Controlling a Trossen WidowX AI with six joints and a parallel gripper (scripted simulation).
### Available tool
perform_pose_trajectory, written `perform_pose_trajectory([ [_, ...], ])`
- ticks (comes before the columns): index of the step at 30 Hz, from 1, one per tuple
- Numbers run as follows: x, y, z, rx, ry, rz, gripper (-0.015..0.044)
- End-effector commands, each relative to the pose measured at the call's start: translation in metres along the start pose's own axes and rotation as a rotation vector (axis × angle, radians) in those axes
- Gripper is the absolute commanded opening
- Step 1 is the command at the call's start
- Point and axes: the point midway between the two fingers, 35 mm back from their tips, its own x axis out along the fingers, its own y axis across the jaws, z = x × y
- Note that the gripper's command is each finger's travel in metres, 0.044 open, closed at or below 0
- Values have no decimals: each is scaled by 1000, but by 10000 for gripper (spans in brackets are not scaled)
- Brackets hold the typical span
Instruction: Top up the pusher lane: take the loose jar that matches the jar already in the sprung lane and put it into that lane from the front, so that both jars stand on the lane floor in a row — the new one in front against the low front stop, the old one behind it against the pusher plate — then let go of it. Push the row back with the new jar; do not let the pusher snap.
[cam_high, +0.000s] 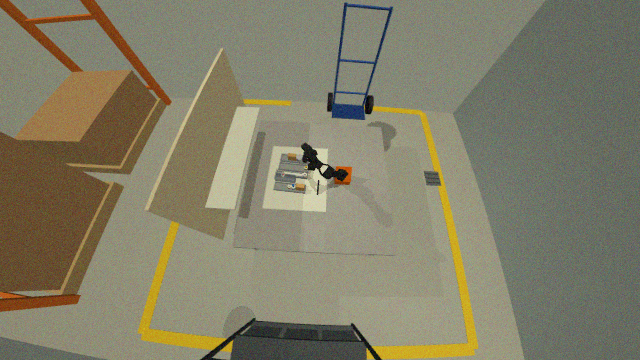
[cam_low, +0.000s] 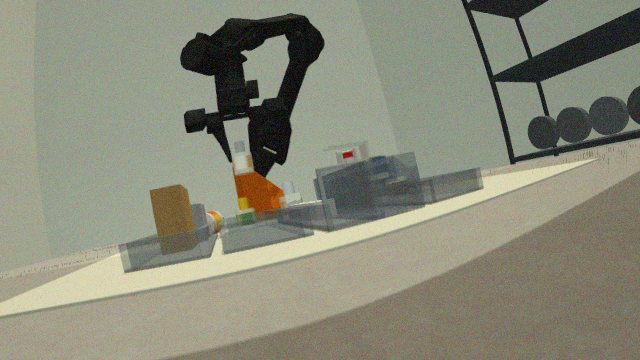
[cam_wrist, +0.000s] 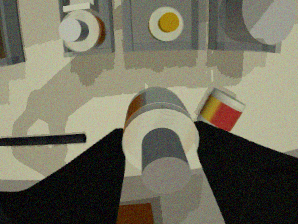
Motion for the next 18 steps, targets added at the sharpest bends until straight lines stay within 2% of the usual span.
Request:
perform_pose_trajectory([
  [1,9,16,7,5,-1,-1,0],
  [11,41,58,19,41,-1,9,0],
  [18,50,61,19,44,0,11,0],
])
